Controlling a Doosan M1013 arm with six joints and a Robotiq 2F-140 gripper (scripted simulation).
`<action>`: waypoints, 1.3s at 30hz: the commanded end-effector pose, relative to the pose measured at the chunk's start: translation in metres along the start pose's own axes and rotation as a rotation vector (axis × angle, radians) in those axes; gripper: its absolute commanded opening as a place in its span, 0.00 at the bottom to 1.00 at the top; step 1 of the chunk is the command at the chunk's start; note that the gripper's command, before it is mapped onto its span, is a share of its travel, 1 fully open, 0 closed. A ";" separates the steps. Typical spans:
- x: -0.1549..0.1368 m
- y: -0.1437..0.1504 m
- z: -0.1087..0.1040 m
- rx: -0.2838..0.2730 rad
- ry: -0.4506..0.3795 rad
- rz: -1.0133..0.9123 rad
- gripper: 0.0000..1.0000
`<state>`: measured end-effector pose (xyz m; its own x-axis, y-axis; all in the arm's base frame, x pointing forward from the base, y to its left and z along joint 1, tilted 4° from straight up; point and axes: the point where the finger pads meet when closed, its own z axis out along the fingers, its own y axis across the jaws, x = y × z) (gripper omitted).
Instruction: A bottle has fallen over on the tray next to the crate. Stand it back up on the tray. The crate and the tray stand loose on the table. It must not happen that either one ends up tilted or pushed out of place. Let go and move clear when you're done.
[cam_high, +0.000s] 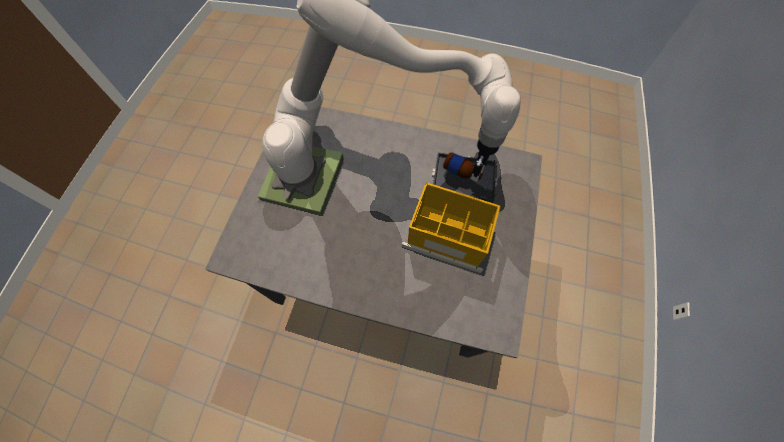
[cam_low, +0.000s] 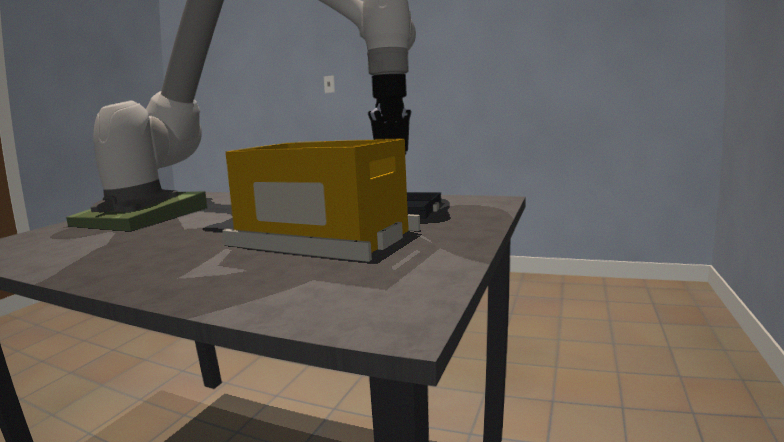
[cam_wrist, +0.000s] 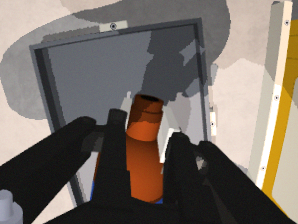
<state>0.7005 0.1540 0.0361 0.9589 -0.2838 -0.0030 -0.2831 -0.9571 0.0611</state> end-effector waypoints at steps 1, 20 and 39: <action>0.000 -0.001 -0.006 0.000 0.002 -0.002 0.10; 0.000 -0.001 -0.037 0.000 0.002 -0.002 0.10; 0.000 -0.001 -0.069 0.000 0.002 -0.002 0.10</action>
<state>0.7021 0.1563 0.0978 0.9587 -0.2843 -0.0013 -0.2837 -0.9568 0.0645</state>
